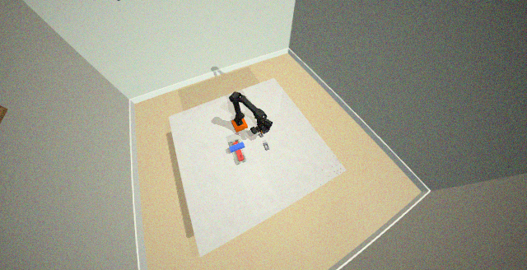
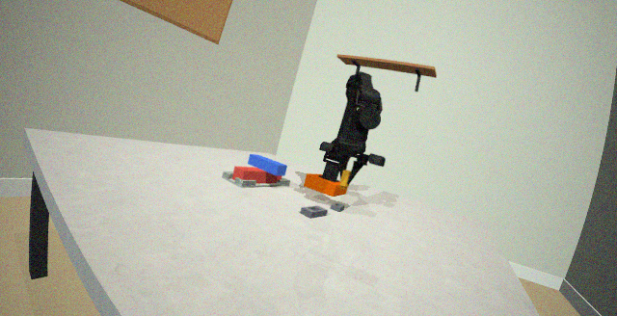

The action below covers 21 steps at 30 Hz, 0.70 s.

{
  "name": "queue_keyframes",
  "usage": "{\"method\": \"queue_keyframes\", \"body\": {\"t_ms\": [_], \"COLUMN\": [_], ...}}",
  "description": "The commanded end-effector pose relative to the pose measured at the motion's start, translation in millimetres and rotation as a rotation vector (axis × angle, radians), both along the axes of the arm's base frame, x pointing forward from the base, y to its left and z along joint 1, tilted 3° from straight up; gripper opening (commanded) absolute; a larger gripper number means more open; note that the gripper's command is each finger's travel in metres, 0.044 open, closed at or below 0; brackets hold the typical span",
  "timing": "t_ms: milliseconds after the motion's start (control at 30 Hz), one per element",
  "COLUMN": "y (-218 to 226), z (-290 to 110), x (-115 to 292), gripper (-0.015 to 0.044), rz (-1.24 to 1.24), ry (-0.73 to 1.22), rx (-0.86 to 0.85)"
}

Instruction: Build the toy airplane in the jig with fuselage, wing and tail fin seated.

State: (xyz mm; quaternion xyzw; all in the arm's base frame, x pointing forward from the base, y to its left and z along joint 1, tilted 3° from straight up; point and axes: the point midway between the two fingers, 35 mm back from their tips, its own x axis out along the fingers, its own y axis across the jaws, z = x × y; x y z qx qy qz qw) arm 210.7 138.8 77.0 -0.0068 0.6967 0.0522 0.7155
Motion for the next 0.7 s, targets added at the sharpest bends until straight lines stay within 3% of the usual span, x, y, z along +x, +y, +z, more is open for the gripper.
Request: {"method": "queue_keyframes", "body": {"t_ms": [0,667], "y": [-0.7,-8.4], "z": [13.9,70.4], "x": [1.0,-14.3], "gripper": [0.0,0.0], "rz": [0.006,0.017], "ry": [-0.007,0.039], "rx": [-0.002,-0.017]}}
